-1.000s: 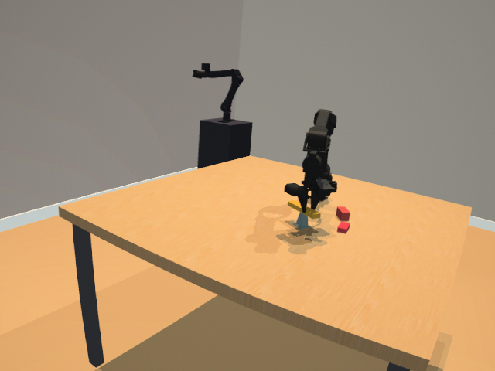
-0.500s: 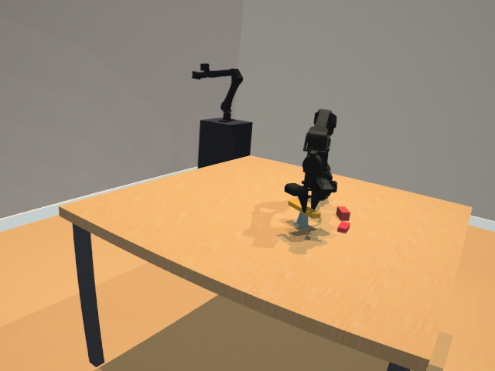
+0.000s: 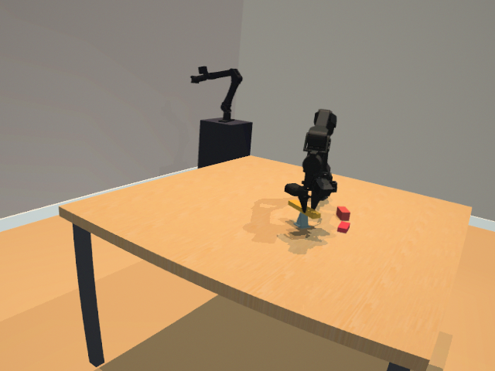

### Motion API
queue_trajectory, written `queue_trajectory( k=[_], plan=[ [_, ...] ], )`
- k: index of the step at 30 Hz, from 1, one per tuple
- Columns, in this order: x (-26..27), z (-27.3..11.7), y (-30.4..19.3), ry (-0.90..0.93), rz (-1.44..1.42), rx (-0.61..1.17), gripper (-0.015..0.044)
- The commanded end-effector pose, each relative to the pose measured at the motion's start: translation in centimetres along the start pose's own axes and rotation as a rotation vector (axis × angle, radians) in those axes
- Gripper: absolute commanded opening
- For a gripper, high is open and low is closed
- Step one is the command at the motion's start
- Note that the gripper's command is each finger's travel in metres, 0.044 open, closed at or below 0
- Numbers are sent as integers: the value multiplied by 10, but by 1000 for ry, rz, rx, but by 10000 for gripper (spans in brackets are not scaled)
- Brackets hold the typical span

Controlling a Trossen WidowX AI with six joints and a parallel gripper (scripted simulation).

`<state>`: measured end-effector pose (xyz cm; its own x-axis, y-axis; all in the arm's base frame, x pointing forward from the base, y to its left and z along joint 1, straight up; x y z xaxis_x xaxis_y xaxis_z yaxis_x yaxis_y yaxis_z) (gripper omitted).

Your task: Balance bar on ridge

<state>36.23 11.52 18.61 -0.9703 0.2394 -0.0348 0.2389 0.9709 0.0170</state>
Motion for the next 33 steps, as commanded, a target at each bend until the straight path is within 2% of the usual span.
queue_trajectory(
  k=[1,24,30,33],
  plan=[
    [0,0,0,0,0,0,0],
    [0,0,0,0,0,0,0],
    [0,0,0,0,0,0,157],
    [0,0,0,0,0,0,167]
  ],
)
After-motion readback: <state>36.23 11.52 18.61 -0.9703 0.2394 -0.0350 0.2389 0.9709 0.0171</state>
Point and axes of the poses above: the point midway between the two fingers, 35 mm back from their tips, its own z axis out along the fingers, its own x axis across the jaws, y = z × x, the point moved 8 cm from there along -z, back along the fingers, and after that the axes turned 14 degrees about -z, right-handed, at the moved point
